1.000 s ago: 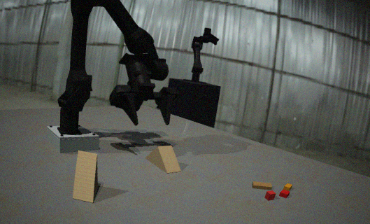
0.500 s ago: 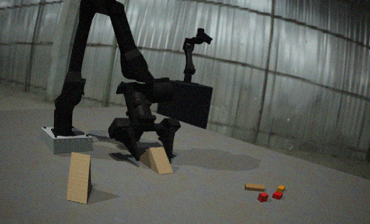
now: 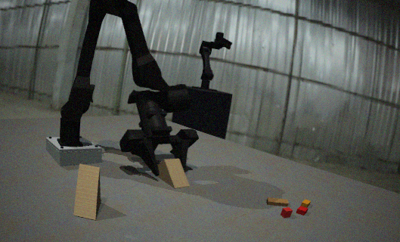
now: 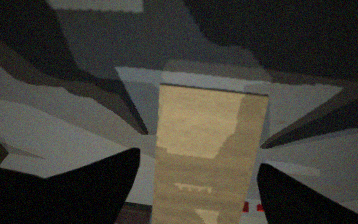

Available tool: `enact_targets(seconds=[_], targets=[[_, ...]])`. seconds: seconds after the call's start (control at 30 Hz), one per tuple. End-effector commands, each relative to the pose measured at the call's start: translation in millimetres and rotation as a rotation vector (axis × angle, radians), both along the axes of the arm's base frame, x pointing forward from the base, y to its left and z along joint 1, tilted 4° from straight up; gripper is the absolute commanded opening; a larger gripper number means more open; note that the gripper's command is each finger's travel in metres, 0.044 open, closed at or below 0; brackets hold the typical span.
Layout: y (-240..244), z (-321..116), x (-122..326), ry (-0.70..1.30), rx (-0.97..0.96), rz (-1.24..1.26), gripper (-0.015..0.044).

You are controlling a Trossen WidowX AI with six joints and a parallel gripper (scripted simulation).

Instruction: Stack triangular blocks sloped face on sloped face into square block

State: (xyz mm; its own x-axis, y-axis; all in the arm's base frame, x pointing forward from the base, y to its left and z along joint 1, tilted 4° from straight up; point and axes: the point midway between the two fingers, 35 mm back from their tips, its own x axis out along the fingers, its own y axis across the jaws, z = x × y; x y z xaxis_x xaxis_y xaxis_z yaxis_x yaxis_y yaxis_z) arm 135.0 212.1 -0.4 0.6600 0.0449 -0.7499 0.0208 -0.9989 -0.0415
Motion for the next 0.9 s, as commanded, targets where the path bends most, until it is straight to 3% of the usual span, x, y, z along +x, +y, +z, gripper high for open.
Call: enact_targets(seconds=[0.0, 0.1, 0.3, 0.43, 0.87], targets=[[0, 0, 0, 0.0, 0.001, 0.0, 0.023], [0, 0, 0, 0.0, 0.001, 0.0, 0.0151], [0, 0, 0, 0.0, 0.001, 0.0, 0.0111], [0, 1, 0, 0.0, 0.001, 0.0, 0.0006], [5, 55, 5, -0.001, 0.001, 0.0, 0.0]])
